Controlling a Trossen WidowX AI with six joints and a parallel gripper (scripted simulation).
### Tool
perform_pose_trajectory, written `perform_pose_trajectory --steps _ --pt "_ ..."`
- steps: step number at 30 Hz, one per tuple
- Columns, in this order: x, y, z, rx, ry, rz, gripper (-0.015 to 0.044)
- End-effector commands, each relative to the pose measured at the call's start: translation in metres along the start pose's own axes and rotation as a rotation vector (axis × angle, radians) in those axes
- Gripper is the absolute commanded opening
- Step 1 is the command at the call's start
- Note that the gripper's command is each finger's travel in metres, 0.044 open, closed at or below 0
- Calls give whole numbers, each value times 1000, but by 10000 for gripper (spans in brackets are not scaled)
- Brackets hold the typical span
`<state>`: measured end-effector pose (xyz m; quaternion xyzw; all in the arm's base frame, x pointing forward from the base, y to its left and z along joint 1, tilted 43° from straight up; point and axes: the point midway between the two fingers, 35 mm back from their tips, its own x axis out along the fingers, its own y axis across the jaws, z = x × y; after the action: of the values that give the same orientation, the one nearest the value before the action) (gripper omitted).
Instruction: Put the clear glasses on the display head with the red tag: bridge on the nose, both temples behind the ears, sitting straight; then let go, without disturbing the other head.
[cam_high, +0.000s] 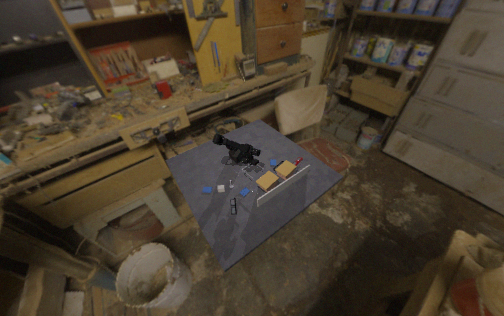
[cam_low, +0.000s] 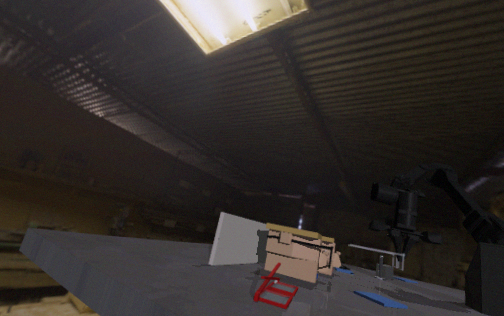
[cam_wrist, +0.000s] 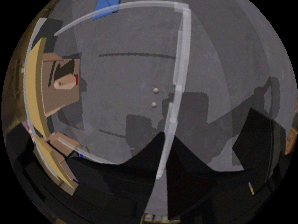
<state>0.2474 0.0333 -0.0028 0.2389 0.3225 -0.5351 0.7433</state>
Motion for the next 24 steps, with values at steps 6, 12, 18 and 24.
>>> perform_pose_trajectory --steps 6,12,18,24 --pt "10 -2 0 -9 -8 -2 0" --pt "11 1 0 -9 -8 -2 0" --pt "12 8 0 -9 -8 1 0" --pt "13 16 0 -8 -8 6 0"
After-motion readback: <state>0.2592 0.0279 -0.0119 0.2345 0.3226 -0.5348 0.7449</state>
